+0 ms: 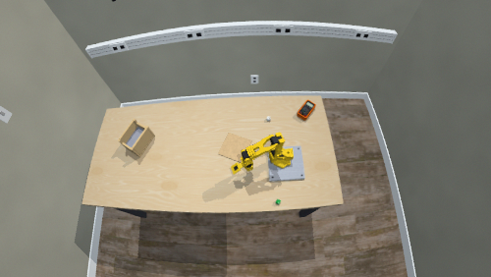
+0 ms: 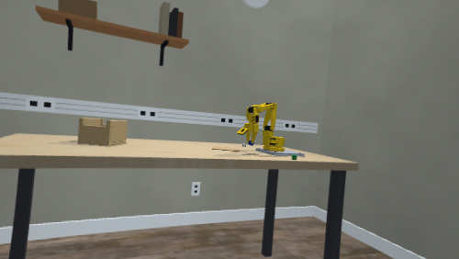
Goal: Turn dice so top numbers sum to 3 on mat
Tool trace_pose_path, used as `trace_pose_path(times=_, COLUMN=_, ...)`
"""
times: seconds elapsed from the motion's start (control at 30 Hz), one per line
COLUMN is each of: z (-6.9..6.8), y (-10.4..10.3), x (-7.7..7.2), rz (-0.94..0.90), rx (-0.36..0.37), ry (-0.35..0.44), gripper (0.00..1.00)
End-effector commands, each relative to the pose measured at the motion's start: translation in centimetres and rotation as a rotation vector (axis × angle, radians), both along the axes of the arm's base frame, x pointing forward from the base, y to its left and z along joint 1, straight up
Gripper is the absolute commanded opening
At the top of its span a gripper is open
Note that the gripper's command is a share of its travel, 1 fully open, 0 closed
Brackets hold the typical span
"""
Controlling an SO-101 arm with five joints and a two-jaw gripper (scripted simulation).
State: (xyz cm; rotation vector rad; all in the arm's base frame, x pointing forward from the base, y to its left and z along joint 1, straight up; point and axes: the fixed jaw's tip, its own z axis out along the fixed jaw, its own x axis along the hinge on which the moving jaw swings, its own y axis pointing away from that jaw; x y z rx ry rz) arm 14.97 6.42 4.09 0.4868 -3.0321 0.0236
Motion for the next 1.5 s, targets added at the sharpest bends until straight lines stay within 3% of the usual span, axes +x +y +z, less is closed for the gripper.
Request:
trace_pose_path(times=0.0, z=0.5, y=0.1, x=-0.2, rz=0.002, rx=0.022, ry=-0.057, gripper=0.0)
trace_pose_path(times=0.93, z=0.6, y=0.2, x=-0.1, rz=0.005, rx=0.03, ry=-0.077, gripper=0.0)
trace_pose_path(times=1.47, z=0.5, y=1.9, x=1.4, rz=0.06, rx=0.142, ry=-0.337, gripper=0.0)
